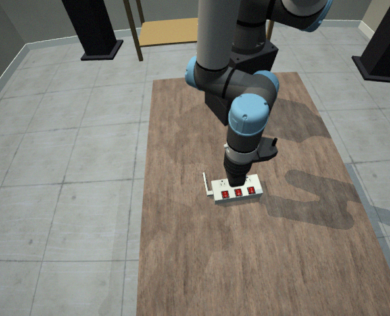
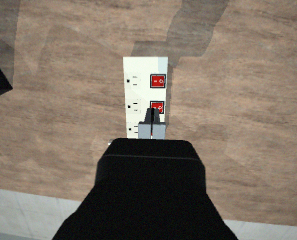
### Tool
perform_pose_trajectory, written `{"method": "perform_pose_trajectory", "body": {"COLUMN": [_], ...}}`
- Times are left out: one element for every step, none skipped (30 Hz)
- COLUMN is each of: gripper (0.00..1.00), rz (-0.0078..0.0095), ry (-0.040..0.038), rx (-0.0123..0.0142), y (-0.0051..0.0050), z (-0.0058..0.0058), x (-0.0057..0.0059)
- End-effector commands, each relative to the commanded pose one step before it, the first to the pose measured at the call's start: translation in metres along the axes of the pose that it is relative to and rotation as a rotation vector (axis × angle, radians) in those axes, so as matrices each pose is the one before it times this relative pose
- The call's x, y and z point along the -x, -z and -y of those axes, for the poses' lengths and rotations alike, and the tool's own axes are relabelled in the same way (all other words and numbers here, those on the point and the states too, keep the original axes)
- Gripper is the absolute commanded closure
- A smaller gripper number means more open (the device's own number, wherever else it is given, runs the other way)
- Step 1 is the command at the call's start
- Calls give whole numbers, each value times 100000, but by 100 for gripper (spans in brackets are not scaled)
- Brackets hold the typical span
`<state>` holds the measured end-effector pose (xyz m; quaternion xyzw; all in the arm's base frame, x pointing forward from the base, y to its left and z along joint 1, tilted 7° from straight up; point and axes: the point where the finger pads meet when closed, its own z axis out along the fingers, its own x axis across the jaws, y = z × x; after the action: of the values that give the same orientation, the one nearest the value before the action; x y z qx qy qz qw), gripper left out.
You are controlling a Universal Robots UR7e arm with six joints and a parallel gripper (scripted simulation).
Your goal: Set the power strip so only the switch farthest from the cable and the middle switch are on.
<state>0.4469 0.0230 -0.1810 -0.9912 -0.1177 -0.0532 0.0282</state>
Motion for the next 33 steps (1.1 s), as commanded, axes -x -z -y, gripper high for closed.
{"method": "perform_pose_trajectory", "body": {"gripper": [100,100,100,100,100,100,100,100,100,100,100,100,100,100,100,100,100,100,100,100,100,100,100,100,100,100,100,100,100,100,100,100,100], "rz": [-109,1,1,1,1,1,0,0,0,0,0,0,0,0,0,0,0,0,0,0,0,0,0,0,0,0,0,0,0,0,0,0,0], "ry": [2,-3,-3,-4,-4,-2,0,0,0,0,0,0,0,0,0,0,0,0,0,0,0,0,0,0,0,0,0,0,0,0,0,0,0], "rx": [67,2,2,2,3,2,0,0,0,0,0,0,0,0,0,0,0,0,0,0,0,0,0,0,0,0,0,0,0,0,0,0,0], "y": [-58,-52,-59,-66,-73,-80,-86,-93,-99,-105,-110,-115,-120,-124,-128,0,0,-131,-134,-136,-137,-138,-138,-138,-137,-135,-133,-130,-127,-123,-119,-114,0], "z": [-20,1,1,1,1,1,1,1,2,2,2,2,2,2,2,0,0,2,2,2,2,2,2,3,2,2,2,2,2,2,2,2,0], "x": [-41,-1,0,0,0,-1,-1,-1,-1,-1,-1,-2,-1,-1,-1,0,0,-2,-1,-1,-1,-2,-1,-1,-2,-1,-1,-1,-2,-1,-1,-1,0]}}
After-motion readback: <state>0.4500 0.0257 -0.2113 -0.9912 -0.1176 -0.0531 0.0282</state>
